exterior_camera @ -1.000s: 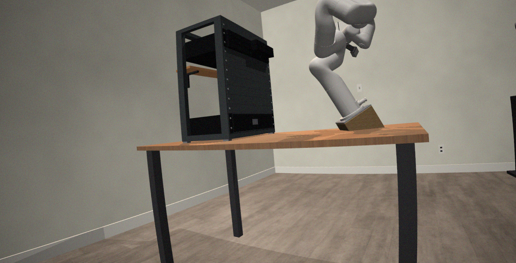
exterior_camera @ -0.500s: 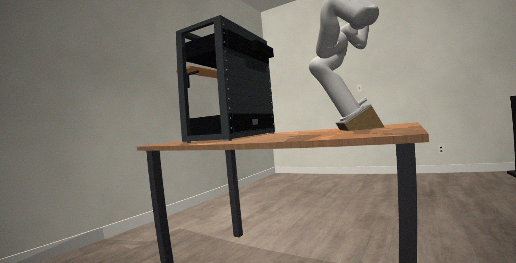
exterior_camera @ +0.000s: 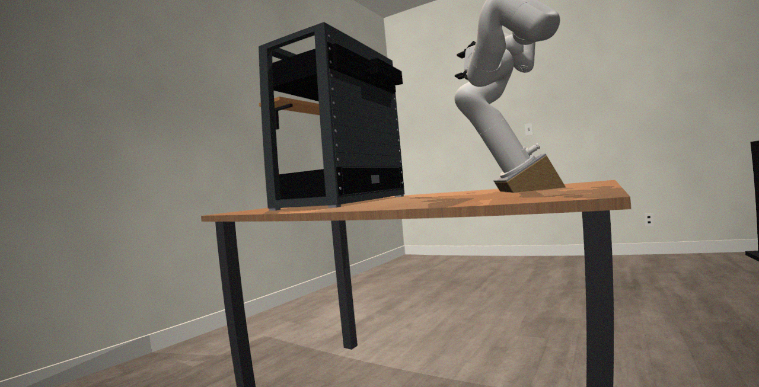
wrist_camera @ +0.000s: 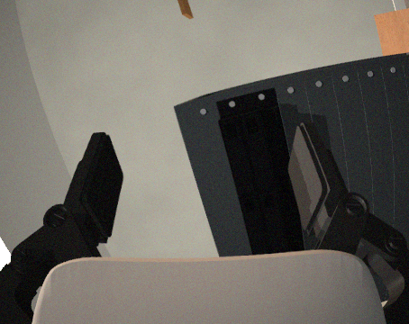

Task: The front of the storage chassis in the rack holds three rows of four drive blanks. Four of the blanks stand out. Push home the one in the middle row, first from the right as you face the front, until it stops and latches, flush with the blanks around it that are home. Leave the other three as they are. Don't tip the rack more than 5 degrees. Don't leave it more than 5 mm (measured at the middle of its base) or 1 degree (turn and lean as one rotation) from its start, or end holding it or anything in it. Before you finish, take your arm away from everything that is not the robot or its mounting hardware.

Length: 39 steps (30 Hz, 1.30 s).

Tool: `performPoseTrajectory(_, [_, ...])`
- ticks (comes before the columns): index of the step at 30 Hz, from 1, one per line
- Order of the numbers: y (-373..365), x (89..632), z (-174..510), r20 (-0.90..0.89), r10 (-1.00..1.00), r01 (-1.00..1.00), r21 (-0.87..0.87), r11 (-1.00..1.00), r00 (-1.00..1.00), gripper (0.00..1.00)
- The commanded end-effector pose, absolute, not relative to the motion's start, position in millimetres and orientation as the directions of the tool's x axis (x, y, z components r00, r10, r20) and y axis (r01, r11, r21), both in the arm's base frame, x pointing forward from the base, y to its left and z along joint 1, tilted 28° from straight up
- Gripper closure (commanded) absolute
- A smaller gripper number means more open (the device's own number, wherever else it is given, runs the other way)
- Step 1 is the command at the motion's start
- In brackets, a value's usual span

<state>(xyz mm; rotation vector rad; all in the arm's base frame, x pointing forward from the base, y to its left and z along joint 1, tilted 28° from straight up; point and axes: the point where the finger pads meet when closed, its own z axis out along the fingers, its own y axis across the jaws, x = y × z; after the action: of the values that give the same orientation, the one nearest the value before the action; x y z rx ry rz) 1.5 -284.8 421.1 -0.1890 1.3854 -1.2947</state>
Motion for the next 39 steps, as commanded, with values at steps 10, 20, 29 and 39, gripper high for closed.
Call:
performPoseTrajectory(10, [-247.3, 22.4, 440.7, -0.469, -0.855, 0.490, -0.811, 0.318, -0.221, 0.00])
performPoseTrajectory(20, [-221.2, 32.2, 450.0, -0.380, -0.913, 0.463, -0.843, 0.274, -0.150, 0.00])
performPoseTrajectory(29, [-206.2, 36.4, 454.2, -0.327, -0.939, 0.450, -0.858, 0.247, -0.109, 0.00])
performPoseTrajectory(39, [-191.0, 39.6, 457.7, -0.274, -0.960, 0.440, -0.871, 0.219, -0.066, 0.00])
